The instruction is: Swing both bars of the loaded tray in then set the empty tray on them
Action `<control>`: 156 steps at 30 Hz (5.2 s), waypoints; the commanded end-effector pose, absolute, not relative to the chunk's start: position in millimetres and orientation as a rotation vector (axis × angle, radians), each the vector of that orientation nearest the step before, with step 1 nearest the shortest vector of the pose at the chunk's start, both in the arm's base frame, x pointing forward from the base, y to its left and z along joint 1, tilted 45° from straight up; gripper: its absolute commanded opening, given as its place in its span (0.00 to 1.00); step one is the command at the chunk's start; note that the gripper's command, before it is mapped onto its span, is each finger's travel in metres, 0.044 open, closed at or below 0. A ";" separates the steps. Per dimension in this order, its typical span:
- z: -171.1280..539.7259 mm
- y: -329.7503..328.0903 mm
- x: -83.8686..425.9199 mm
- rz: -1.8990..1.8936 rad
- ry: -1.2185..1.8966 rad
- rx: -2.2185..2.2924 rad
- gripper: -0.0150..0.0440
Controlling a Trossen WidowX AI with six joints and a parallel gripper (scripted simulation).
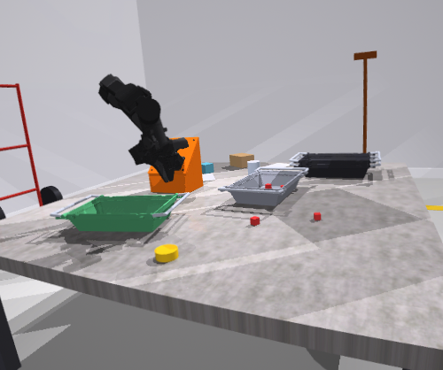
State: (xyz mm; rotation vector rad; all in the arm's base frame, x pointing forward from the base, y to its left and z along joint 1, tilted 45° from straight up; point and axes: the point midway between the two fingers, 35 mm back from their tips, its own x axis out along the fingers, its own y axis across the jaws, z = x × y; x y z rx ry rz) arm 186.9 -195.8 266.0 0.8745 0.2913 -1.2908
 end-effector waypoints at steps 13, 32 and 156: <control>186.2 -139.8 323.9 -0.876 1.165 -0.118 0.40; 125.4 -115.4 365.9 -0.633 1.422 -0.572 0.40; -116.1 129.8 385.7 -0.619 1.423 -0.556 0.40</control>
